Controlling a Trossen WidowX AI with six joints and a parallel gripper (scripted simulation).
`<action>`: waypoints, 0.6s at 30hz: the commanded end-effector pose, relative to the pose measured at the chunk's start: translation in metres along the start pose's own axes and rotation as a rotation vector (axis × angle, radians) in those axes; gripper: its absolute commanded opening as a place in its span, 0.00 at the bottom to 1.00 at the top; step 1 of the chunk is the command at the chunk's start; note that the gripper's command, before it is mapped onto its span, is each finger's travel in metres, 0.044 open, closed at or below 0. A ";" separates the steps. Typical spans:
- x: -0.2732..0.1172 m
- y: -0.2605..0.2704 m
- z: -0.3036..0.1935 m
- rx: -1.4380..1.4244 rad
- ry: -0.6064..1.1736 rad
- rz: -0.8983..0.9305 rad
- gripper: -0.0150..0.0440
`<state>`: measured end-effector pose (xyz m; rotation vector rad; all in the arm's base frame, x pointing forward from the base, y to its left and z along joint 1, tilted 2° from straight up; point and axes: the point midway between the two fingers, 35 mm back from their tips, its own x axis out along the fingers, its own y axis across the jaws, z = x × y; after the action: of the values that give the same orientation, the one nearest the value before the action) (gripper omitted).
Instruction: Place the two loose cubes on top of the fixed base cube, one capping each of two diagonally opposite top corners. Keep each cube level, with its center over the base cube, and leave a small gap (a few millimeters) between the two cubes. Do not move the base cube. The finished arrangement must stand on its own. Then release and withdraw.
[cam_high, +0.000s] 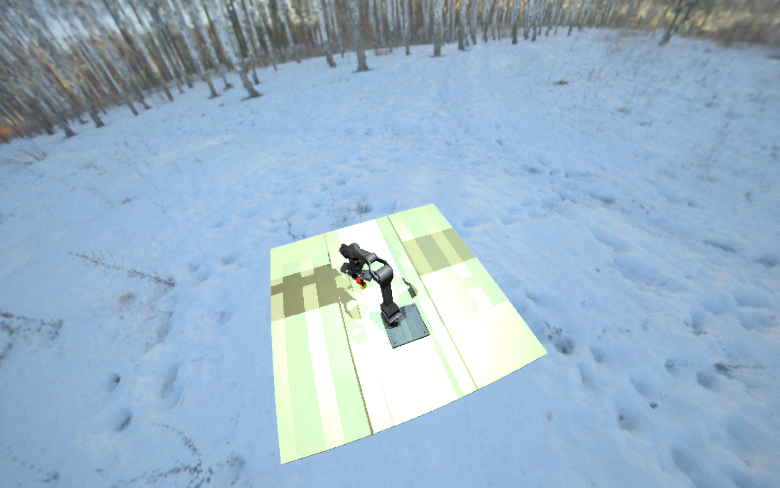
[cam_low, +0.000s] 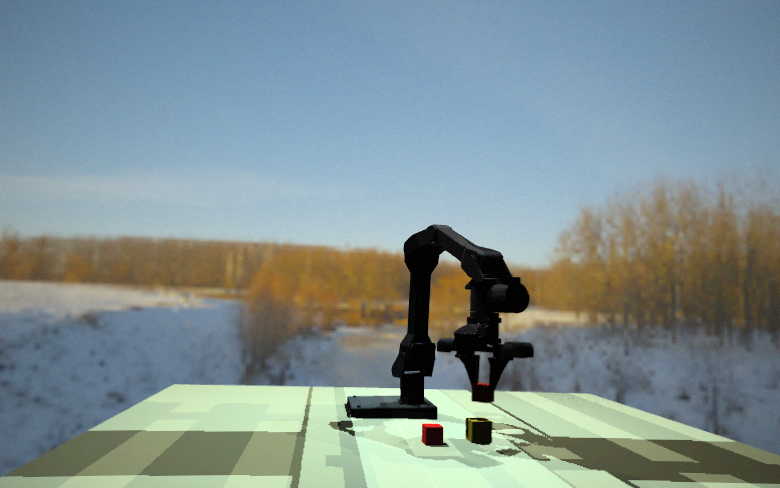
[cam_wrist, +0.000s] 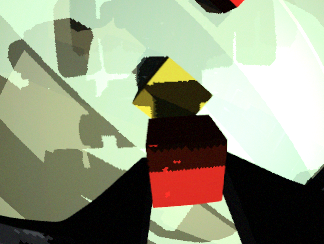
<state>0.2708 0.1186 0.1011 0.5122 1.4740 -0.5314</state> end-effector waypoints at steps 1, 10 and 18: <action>0.002 0.001 -0.002 -0.001 0.002 -0.004 0.43; 0.011 0.001 -0.002 -0.001 0.002 -0.004 0.43; 0.026 0.001 -0.003 -0.001 0.002 -0.004 0.43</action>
<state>0.2704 0.1207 0.0838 0.5085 1.4723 -0.5240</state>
